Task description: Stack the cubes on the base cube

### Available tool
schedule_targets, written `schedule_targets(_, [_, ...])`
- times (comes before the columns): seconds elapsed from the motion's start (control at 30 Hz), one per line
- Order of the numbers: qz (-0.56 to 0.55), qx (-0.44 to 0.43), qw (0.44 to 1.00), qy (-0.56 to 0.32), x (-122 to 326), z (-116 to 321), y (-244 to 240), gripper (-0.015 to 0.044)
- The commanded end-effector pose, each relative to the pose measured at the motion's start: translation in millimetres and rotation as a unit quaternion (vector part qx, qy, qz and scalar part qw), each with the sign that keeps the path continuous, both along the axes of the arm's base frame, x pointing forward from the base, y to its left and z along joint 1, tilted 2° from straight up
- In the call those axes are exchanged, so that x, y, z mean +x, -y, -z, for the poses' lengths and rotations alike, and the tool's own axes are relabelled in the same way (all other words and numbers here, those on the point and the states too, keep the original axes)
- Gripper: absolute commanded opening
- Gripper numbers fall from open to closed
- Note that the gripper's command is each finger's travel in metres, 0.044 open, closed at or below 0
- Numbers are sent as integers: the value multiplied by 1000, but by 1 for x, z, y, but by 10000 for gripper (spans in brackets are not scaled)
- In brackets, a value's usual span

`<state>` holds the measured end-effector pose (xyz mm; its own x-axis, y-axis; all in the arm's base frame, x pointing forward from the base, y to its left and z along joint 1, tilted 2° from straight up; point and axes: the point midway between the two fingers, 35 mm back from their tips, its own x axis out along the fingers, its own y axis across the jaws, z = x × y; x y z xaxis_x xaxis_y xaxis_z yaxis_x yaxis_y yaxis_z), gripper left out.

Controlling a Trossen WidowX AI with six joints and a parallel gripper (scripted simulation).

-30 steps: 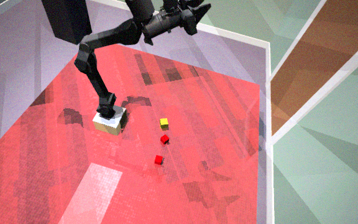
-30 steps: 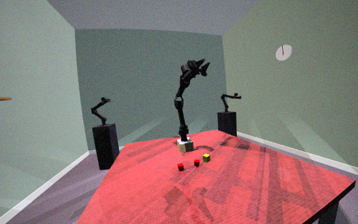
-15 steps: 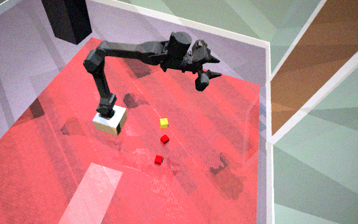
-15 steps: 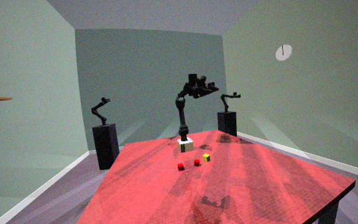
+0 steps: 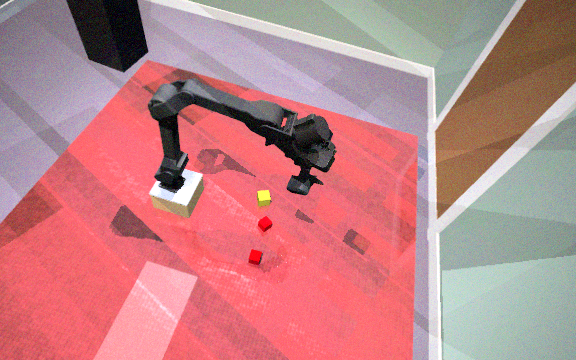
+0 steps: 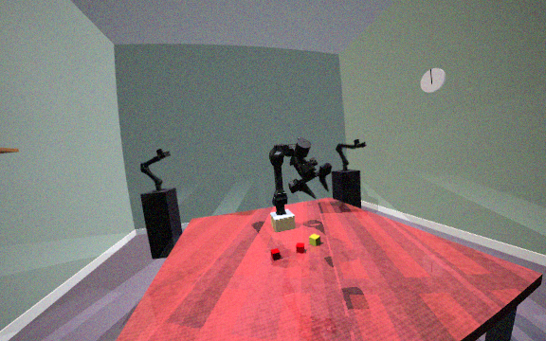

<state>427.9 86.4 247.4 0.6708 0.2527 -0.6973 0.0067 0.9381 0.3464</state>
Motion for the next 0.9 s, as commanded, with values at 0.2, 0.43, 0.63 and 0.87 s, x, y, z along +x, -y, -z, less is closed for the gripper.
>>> schedule_targets(0.2, [106,-39,968,-226,-51,111,36,265])
schedule_targets(0.43, [161,-75,921,-347,-96,158,56,265])
schedule_targets(0.63, [168,-81,913,-362,-103,163,59,265])
schedule_targets(0.87, [168,-81,913,-362,-101,178,59,265])
